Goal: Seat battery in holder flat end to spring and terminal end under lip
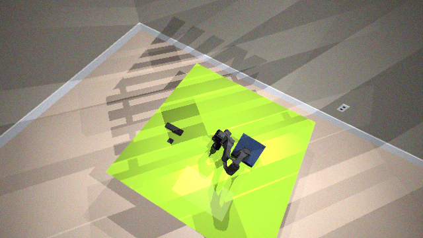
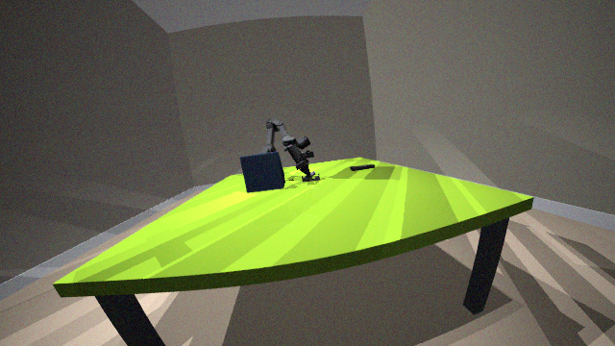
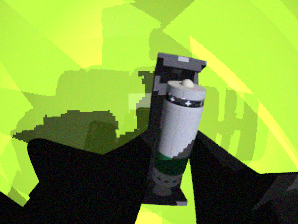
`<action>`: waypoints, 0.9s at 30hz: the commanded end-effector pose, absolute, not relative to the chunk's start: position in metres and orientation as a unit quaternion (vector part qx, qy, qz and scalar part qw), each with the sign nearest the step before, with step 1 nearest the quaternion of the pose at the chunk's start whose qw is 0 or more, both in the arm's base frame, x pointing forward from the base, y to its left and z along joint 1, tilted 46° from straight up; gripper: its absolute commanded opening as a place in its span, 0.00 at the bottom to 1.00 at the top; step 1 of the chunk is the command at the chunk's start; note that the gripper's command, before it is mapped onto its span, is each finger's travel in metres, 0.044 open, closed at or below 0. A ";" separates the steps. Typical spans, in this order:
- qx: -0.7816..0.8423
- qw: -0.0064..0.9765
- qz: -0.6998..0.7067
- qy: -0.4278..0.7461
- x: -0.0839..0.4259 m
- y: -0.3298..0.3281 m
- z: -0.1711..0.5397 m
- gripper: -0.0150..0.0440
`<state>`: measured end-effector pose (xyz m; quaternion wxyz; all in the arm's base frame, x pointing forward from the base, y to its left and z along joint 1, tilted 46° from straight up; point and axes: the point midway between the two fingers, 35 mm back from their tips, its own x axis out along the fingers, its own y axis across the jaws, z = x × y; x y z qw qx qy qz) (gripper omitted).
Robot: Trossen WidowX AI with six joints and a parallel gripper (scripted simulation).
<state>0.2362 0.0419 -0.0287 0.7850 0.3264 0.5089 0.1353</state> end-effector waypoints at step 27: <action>0.304 0.739 0.159 0.580 0.240 0.045 -0.037 0.38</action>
